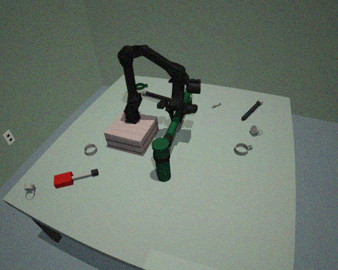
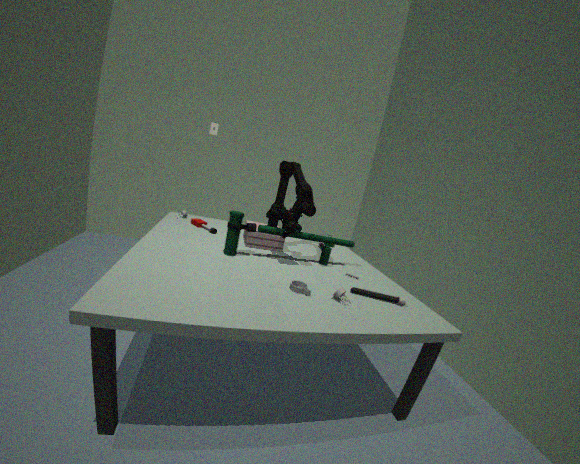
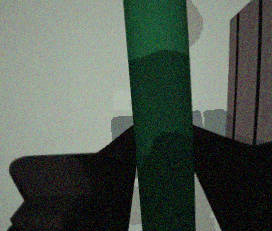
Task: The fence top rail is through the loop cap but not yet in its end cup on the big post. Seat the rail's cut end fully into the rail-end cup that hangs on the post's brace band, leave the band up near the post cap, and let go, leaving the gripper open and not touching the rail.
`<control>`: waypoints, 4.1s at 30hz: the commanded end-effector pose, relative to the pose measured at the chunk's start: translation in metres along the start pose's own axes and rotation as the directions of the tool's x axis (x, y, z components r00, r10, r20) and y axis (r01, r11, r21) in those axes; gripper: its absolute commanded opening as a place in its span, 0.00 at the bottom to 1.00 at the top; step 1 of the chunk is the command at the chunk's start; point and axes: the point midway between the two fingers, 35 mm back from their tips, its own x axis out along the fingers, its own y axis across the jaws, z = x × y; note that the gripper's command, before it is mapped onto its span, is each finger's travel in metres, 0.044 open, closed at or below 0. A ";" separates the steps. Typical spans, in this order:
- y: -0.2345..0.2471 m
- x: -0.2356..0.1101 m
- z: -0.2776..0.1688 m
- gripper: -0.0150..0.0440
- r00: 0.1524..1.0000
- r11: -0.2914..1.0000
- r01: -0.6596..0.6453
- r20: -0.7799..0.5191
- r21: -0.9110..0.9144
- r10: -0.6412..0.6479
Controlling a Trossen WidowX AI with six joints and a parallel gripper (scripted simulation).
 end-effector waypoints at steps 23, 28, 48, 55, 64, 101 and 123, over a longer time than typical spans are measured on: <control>0.000 0.007 0.019 0.25 1.000 1.000 0.000 0.003 0.003 0.000; 0.000 0.007 0.019 0.25 1.000 1.000 0.000 0.003 0.003 0.000; 0.000 0.007 0.019 0.25 1.000 1.000 0.000 0.003 0.003 0.000; 0.000 0.006 0.016 0.25 1.000 1.000 0.001 -0.010 0.001 -0.001; 0.000 0.007 0.016 0.25 1.000 1.000 0.001 -0.011 0.001 -0.001; 0.000 0.009 0.018 0.25 1.000 1.000 0.003 -0.024 0.002 -0.002; 0.001 0.011 0.030 0.25 1.000 1.000 0.002 -0.023 0.002 -0.002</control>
